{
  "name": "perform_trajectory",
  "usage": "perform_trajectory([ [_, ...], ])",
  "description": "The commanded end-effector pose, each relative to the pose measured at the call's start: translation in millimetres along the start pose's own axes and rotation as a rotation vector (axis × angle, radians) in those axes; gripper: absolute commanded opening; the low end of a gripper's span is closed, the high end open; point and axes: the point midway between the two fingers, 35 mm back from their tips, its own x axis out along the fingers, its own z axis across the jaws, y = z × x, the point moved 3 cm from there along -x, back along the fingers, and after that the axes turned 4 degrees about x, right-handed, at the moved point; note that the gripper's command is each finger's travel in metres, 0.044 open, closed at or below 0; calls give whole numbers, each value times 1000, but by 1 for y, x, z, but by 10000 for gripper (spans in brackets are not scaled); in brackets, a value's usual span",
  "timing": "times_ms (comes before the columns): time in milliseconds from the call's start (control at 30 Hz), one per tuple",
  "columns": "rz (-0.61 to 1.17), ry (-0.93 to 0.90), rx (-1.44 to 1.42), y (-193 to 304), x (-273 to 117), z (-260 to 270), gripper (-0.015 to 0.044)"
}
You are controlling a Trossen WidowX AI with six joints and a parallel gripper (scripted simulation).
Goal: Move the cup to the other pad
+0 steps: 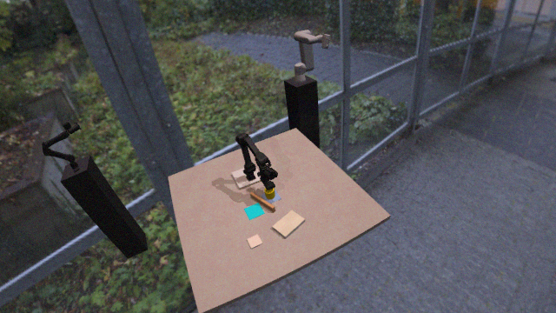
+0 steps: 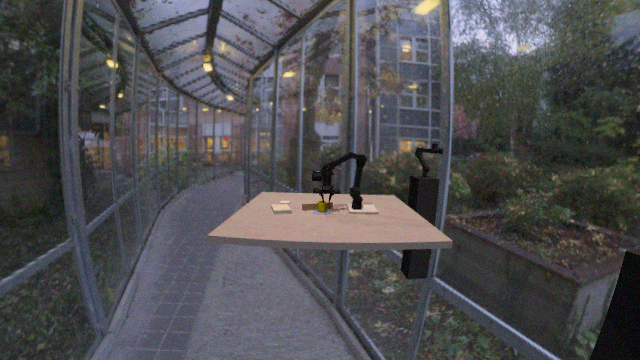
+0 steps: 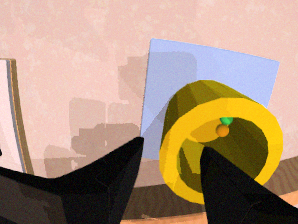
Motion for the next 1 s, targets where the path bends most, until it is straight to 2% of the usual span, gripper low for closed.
perform_trajectory([
  [0,-4,-4,-3,-1,8,0,167],
  [600,-4,-5,-3,0,30,2,167],
  [967,1,-4,-4,0,28,2,93],
])
